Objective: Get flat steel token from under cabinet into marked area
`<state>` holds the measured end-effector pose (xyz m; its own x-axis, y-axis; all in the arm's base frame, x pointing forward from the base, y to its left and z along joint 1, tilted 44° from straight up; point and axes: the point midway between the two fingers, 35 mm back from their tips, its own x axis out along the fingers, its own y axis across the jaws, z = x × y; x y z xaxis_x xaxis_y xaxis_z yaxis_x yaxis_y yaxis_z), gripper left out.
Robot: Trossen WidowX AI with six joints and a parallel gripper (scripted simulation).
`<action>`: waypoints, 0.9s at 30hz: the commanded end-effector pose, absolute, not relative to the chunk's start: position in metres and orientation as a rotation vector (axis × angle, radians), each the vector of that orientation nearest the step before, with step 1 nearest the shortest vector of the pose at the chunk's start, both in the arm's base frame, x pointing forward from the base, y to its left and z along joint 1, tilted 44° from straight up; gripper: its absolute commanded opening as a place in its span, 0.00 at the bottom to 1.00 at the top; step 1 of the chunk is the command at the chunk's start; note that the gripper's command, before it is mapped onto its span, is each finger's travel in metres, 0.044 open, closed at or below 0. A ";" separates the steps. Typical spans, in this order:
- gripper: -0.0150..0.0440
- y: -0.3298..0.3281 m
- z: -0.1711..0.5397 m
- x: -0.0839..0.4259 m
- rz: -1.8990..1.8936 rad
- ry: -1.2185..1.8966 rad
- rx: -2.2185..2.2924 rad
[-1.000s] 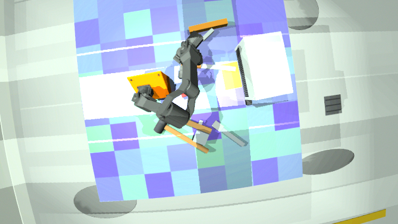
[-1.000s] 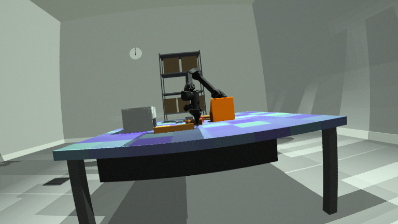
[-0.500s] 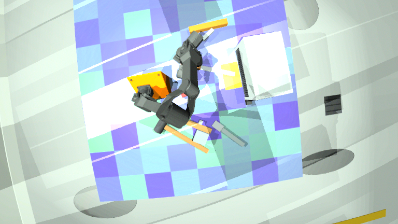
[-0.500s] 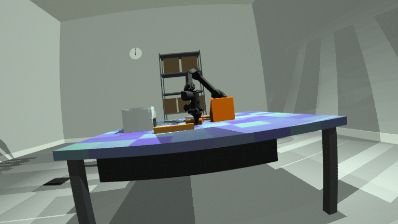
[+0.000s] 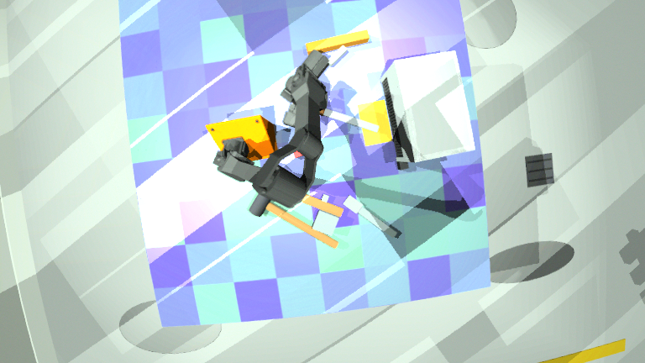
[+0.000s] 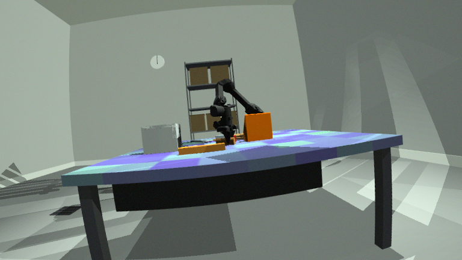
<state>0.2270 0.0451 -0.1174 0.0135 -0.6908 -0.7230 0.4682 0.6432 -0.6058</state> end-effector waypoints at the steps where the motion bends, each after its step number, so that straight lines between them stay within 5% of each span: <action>1: 0.25 0.046 -0.117 0.229 -0.931 1.249 -0.191; 27: 0.25 0.029 -0.099 0.238 -0.964 1.222 -0.149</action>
